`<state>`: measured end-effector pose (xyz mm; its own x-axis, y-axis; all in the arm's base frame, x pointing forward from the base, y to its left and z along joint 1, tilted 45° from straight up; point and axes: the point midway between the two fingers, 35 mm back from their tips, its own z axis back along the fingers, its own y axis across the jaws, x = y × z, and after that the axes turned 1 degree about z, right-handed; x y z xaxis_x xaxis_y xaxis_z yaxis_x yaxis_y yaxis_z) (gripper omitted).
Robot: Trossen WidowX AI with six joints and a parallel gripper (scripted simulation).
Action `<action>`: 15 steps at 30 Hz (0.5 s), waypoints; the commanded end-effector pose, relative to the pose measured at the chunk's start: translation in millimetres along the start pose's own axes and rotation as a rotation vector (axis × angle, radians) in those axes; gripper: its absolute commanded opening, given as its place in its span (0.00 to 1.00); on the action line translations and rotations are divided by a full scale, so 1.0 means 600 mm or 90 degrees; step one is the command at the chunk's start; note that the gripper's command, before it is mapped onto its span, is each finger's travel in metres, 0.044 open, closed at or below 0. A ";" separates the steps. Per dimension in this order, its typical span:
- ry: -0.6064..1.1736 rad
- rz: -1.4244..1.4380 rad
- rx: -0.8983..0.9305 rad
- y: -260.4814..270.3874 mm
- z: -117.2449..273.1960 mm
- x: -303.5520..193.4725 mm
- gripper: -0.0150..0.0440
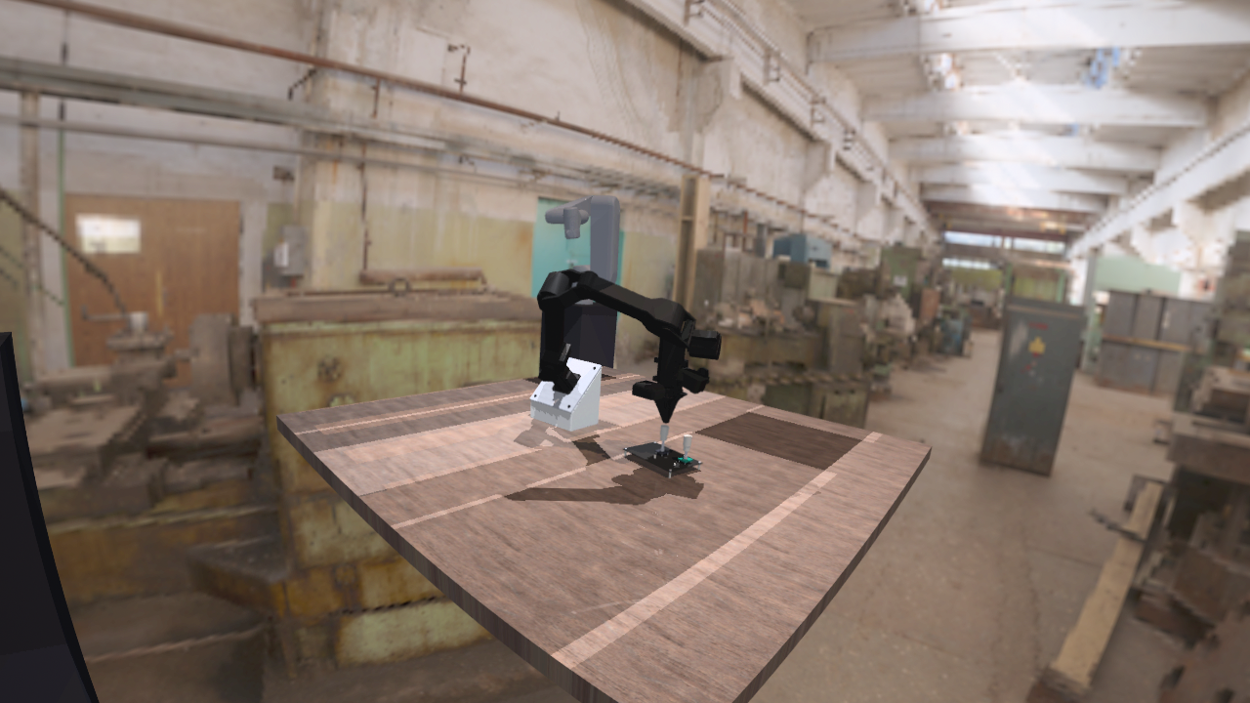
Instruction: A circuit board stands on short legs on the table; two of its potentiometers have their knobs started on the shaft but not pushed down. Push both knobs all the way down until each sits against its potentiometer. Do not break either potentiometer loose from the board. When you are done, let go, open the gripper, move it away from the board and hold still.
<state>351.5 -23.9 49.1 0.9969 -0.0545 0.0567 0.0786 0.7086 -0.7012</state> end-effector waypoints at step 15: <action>0.002 0.003 -0.004 -0.001 -0.007 -0.002 0.25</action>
<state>350.5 -25.2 47.6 0.9971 -0.0548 0.0536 0.0766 0.7080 -0.7020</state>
